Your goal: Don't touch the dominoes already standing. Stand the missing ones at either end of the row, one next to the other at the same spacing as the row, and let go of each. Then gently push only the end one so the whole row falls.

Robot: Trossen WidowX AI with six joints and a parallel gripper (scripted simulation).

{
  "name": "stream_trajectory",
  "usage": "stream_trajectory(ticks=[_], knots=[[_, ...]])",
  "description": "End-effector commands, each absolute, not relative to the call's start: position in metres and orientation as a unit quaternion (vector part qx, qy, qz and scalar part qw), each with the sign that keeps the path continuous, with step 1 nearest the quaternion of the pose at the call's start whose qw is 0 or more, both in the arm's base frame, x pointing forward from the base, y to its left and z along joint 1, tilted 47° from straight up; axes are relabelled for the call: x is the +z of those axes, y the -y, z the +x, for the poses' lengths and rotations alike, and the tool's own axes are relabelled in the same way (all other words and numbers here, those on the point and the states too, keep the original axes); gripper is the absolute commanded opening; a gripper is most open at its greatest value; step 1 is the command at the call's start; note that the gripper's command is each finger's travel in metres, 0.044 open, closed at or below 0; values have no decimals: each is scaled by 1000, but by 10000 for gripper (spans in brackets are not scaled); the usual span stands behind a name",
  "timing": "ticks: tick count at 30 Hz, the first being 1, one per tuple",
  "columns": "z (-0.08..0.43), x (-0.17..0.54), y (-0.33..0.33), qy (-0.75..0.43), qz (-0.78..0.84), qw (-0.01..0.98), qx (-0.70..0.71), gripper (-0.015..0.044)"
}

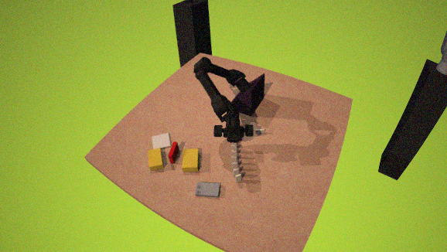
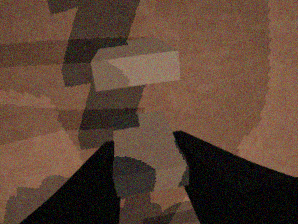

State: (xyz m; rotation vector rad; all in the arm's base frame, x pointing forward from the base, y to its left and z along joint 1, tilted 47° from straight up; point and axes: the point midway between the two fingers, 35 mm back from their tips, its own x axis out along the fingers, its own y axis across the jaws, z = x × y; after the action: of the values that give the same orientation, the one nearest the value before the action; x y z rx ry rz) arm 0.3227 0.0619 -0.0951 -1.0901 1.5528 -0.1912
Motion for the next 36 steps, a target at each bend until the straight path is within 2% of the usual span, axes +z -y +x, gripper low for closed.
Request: stream_trajectory(ticks=[1,4,17,21,28,34,36], knots=[[323,-95,-62,-662,-470,579,-81,107],[323,-95,-62,-662,-470,579,-81,107],[323,-95,-62,-662,-470,579,-81,440],[324,-88,-72,-661,-469,580,-79,440],[309,-8,-155,-664,-466,580,-78,440],[308,-4,-156,-663,-460,584,-85,440],[309,0,-141,-654,-409,621,-139,440]])
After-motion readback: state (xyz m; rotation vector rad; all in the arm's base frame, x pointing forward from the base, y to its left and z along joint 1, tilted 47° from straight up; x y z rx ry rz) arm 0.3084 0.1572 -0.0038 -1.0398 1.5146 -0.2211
